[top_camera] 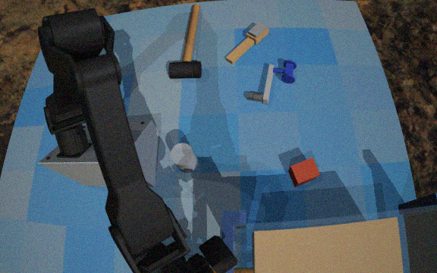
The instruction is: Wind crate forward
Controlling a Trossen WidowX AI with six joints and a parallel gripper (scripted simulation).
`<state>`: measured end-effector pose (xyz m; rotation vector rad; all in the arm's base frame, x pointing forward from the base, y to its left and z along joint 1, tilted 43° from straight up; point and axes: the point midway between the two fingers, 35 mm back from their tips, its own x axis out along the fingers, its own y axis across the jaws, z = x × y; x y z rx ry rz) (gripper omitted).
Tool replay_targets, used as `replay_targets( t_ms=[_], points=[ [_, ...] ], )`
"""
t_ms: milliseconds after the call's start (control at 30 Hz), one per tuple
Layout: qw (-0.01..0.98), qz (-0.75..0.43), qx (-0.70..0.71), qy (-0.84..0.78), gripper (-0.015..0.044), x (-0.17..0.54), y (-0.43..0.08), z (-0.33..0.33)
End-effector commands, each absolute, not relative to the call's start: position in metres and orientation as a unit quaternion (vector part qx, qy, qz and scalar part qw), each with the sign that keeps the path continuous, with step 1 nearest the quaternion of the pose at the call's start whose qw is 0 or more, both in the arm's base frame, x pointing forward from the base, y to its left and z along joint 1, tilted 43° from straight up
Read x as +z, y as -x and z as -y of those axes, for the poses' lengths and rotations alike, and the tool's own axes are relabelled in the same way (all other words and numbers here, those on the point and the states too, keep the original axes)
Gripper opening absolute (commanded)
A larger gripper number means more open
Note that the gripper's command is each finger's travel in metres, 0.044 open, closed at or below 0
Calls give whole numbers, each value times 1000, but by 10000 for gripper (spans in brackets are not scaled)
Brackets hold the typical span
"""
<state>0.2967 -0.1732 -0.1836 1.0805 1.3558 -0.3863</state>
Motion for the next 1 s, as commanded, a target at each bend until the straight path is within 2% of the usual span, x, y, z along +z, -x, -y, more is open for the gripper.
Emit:
replay_targets(
  t_ms=[0, 967],
  points=[
    [625, -593, -164, -480, 0, -176, -295, 163],
    [624, -594, -164, -481, 0, -145, -281, 128]
  ],
)
